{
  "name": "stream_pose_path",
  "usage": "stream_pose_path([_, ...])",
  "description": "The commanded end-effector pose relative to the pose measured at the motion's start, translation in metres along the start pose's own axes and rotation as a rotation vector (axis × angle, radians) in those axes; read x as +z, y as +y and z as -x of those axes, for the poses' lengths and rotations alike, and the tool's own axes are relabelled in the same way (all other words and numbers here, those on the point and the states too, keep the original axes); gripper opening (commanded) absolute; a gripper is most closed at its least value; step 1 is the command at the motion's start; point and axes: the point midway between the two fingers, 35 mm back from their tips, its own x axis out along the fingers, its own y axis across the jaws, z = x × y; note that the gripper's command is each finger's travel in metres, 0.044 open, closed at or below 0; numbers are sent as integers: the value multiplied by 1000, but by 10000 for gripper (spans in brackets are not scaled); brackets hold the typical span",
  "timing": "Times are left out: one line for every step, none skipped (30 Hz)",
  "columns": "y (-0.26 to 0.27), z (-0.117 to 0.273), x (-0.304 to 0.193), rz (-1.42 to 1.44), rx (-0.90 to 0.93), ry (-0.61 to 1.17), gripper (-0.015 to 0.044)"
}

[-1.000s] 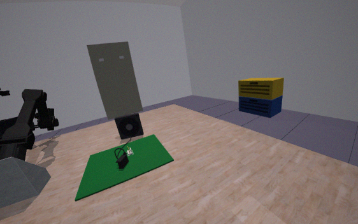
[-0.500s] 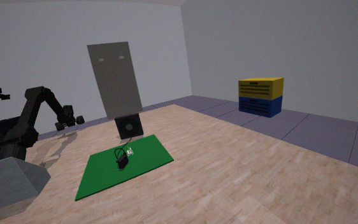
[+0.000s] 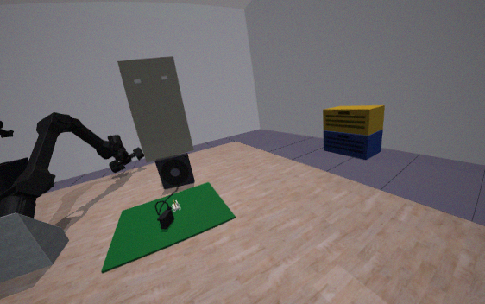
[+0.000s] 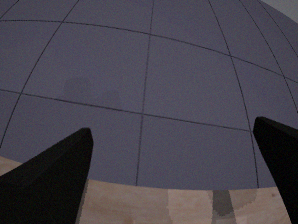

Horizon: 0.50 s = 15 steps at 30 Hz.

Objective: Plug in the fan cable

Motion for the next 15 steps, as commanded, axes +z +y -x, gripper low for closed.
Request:
stream_pose_path([-50,15,-25,44,-113,90,440])
stream_pose_path([-62,19,-31,54,-137,111,440])
stream_pose_path([-73,23,-37,65,-159,134,440])
stream_pose_path([-83,28,-44,76,-181,157,440])
stream_pose_path([-94,33,-50,86,-202,181,440])
stream_pose_path([-104,38,-57,96,-222,205,440])
stream_pose_path([-115,44,-64,106,-243,229,440])
stream_pose_path([-125,50,-70,115,-263,254,440])
stream_pose_path([-135,56,-77,123,-283,278,440])
stream_pose_path([-146,63,-83,131,-303,303,440])
stream_pose_path([-156,70,-90,139,-324,327,440])
stream_pose_path([-166,77,-96,146,-343,352,440])
stream_pose_path([-176,85,-102,153,-363,377,440])
stream_pose_path([-185,93,-108,160,-383,401,440])
stream_pose_path([-195,102,-113,166,-403,426,440])
